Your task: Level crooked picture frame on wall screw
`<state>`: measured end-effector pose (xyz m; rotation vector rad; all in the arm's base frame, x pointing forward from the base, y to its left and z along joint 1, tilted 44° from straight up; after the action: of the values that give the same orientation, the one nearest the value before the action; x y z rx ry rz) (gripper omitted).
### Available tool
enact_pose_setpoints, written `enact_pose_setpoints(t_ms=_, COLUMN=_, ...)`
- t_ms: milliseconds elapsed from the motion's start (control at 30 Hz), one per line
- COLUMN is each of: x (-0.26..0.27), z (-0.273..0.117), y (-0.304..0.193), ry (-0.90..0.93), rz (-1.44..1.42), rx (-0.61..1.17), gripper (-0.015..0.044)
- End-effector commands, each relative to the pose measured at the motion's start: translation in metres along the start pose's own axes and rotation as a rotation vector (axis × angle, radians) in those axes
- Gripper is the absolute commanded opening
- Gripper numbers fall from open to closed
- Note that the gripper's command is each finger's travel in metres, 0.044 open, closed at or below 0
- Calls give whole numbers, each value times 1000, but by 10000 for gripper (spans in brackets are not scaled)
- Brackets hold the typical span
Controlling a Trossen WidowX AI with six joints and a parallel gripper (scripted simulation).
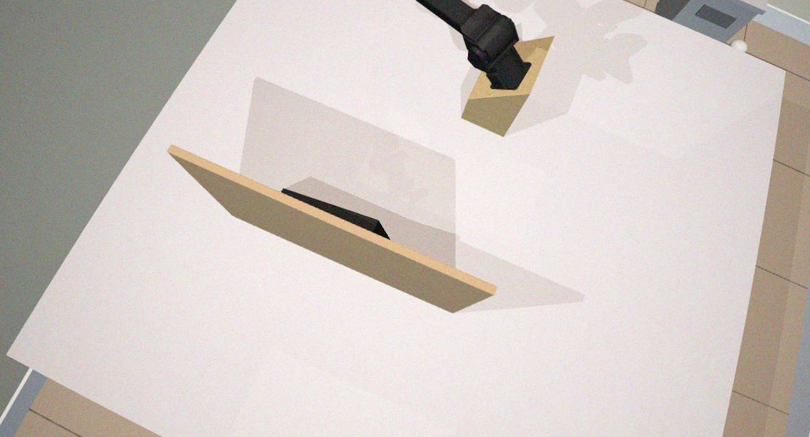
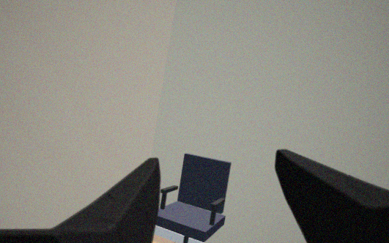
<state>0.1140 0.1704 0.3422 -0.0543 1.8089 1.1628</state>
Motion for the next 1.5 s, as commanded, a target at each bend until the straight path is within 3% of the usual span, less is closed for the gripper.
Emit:
enact_pose_setpoints(t_ms=0, x=-4, z=2, y=-23, ry=-39, rz=182, rx=33, gripper=260)
enact_pose_setpoints(t_ms=567, x=-21, z=-21, y=-131, ry=-357, rz=1102, rx=57, gripper=260)
enact_pose_setpoints(t_ms=1100, x=-12, z=-70, y=-216, ry=-703, rz=1868, rx=-188, gripper=260)
enact_pose_setpoints(t_ms=1467, x=-10, z=-76, y=-223, ry=-734, rz=1932, rx=-225, gripper=260)
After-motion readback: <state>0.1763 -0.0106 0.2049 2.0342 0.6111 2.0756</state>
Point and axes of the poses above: the point midway between the two fingers, 35 mm back from their tips, its own z axis out along the fingers, its own x axis across the jaws, y = z × x, the point moved 2 cm from there along -z, back along the fingers, and after that the axes turned 3 degrees about z, right-handed, at the moved point
